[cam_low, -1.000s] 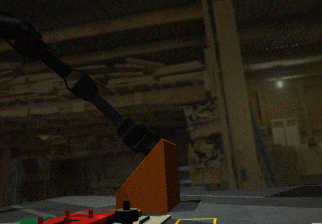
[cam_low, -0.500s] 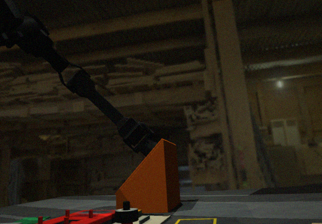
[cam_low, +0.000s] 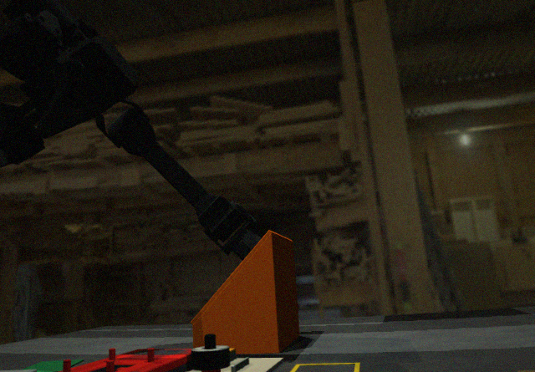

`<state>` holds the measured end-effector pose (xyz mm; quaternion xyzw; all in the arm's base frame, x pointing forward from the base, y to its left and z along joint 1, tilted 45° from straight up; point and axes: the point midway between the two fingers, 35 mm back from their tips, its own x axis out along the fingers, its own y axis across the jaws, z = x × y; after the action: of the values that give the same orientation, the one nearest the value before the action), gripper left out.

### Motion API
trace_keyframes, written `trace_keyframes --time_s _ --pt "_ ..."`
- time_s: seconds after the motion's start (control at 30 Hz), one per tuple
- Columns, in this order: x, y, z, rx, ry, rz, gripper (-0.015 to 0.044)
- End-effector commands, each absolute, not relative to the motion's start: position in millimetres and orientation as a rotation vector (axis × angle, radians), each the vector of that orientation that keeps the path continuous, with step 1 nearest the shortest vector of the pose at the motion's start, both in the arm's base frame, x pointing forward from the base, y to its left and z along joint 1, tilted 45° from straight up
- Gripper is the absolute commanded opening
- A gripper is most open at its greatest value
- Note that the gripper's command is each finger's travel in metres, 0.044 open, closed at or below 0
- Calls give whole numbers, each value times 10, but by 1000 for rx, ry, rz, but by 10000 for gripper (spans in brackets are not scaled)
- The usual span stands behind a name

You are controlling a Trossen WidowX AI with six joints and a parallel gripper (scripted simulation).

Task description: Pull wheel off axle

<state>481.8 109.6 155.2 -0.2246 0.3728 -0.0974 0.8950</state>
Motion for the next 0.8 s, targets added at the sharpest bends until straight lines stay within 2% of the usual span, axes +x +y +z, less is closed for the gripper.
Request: trace_keyframes --time_s 0.0,0.53,0.77 --pt "4620 1116 1086 -499 907 -226 300" --pt "3550 891 -184 -722 1364 -432 300" --pt "3516 874 -219 -738 1381 -445 300"
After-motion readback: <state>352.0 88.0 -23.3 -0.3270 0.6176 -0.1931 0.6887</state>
